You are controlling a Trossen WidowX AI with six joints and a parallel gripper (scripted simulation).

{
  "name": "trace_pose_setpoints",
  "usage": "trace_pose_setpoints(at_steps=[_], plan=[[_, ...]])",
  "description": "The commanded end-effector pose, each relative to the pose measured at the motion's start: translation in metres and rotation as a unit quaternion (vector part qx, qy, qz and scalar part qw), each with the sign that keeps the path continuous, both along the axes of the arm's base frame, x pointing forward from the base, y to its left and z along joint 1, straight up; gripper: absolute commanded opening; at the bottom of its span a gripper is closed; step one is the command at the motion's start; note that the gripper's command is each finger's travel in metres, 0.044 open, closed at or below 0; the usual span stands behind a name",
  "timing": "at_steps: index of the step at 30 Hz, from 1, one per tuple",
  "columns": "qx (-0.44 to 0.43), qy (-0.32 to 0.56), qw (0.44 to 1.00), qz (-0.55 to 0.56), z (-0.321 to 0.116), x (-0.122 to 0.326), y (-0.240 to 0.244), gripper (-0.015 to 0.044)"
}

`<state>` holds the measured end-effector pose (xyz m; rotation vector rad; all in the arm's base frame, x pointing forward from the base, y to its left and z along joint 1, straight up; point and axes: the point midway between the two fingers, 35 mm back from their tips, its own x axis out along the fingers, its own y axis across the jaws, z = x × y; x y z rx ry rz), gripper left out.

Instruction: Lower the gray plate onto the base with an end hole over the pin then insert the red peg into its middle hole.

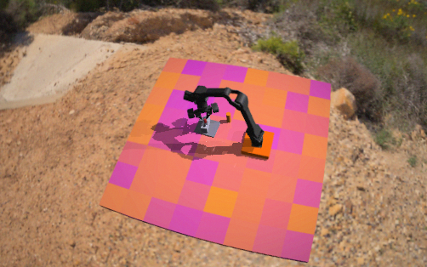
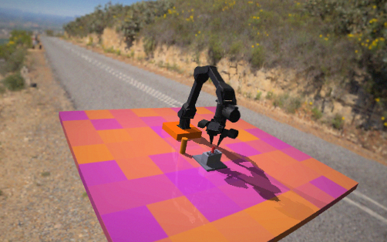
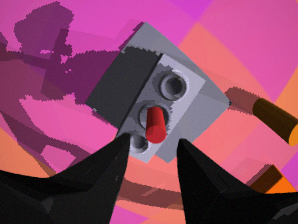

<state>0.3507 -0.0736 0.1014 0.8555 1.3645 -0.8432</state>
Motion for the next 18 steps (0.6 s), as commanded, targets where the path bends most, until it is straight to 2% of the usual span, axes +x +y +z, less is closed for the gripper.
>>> trace_pose_setpoints(at_steps=[1, 18], plan=[[0.000, 0.000, 1.000, 0.000, 0.001, 0.000, 0.000, 0.0150], [-0.001, 0.001, 1.000, 0.001, 0.011, -0.002, 0.002, 0.0150]])
